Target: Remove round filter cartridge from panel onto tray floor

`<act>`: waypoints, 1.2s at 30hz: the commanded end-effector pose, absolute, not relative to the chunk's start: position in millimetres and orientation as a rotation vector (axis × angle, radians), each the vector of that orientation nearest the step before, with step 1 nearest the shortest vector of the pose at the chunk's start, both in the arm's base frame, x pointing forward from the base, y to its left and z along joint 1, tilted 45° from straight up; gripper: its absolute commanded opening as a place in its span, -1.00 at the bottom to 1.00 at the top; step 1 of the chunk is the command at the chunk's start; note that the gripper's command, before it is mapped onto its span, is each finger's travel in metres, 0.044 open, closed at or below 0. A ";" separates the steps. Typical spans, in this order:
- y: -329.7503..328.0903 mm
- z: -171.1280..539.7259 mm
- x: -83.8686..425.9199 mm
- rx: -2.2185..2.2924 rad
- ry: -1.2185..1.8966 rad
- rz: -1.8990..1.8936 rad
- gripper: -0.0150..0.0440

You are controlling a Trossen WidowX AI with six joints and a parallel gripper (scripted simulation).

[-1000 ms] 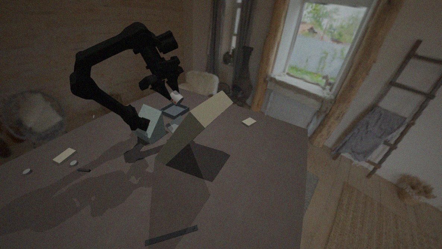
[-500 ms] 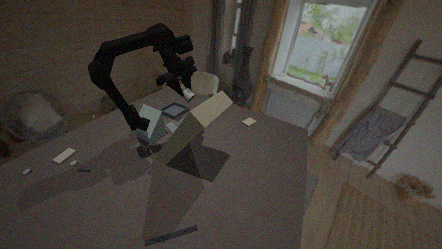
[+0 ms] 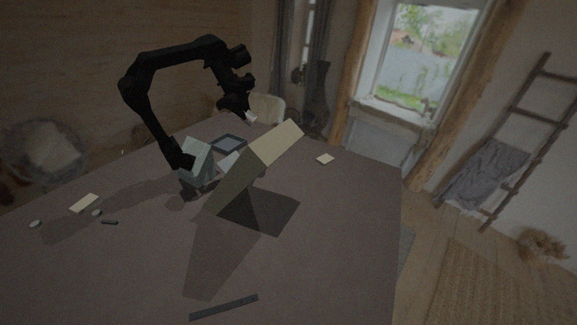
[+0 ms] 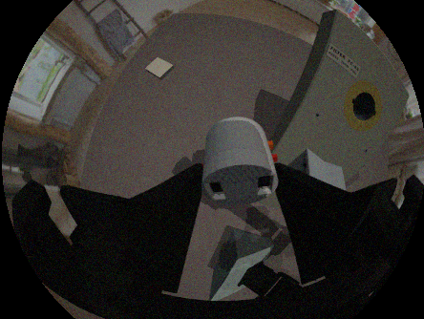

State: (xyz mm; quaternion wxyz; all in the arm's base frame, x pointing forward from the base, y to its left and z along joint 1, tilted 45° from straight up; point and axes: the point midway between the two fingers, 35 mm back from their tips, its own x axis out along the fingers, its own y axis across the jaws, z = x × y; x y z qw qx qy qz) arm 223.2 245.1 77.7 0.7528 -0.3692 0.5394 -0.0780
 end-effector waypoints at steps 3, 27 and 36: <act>270.7 42.5 195.9 -0.936 1.269 0.069 -0.49; 312.9 -27.7 119.7 -1.173 1.350 0.640 -0.49; 303.3 -70.3 66.0 -1.237 1.377 0.835 -0.49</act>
